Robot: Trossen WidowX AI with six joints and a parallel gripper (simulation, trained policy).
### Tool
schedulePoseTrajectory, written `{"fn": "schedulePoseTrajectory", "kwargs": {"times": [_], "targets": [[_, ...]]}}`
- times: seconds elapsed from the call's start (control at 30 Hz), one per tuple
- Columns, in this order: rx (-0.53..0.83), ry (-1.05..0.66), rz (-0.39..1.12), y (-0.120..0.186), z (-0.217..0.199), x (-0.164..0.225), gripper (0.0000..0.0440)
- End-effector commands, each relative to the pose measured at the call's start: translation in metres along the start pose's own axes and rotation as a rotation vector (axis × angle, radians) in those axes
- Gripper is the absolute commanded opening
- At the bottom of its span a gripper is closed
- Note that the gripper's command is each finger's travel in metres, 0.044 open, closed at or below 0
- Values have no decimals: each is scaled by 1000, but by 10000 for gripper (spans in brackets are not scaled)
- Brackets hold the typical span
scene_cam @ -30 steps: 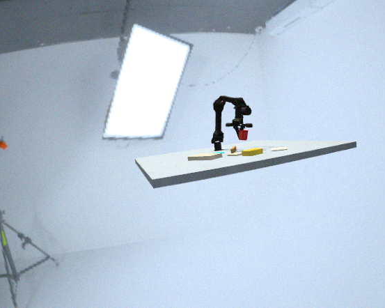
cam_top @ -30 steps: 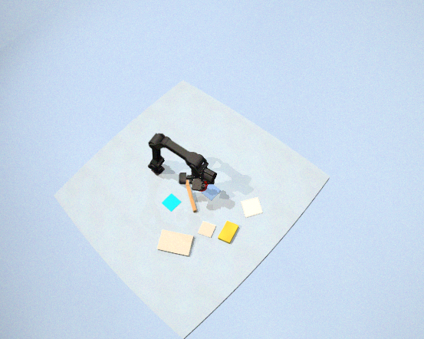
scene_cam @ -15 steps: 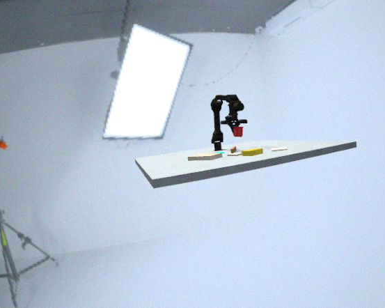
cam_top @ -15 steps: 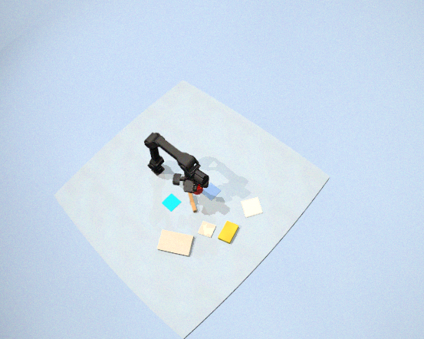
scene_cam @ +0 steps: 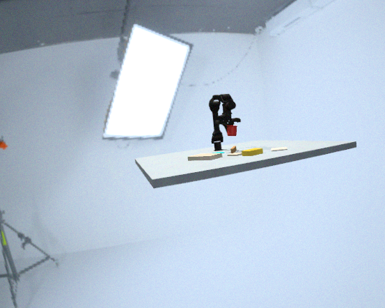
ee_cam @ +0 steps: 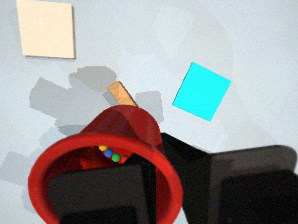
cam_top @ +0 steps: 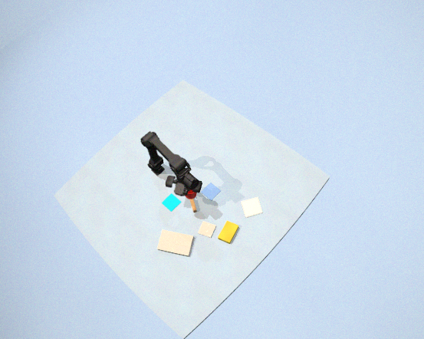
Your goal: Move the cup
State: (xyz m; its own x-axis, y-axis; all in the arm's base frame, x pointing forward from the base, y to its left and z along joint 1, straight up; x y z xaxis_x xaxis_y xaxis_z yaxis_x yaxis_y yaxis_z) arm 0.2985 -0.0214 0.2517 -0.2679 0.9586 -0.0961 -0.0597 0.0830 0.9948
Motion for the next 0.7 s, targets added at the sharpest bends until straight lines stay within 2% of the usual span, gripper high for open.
{"fn": "schedulePoseTrajectory", "kwargs": {"times": [0.0, 0.67], "targets": [[-10, -26, -13, 0, -8, -8, 0], [-34, -164, -45, -11, -43, -41, 0]]}}
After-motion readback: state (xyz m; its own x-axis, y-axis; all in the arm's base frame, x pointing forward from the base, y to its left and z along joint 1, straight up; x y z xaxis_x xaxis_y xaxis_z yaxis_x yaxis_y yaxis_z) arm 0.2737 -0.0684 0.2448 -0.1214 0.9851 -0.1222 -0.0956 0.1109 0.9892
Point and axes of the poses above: the point midway between the two fingers, 35 mm back from their tips, its own y axis back along the fingers, its own z axis across the jaws, x = y × z, the point moved 8 cm from there along y, back along the fingers, and after that the axes turned 14 degrees about -y, right-handed, at the moved point
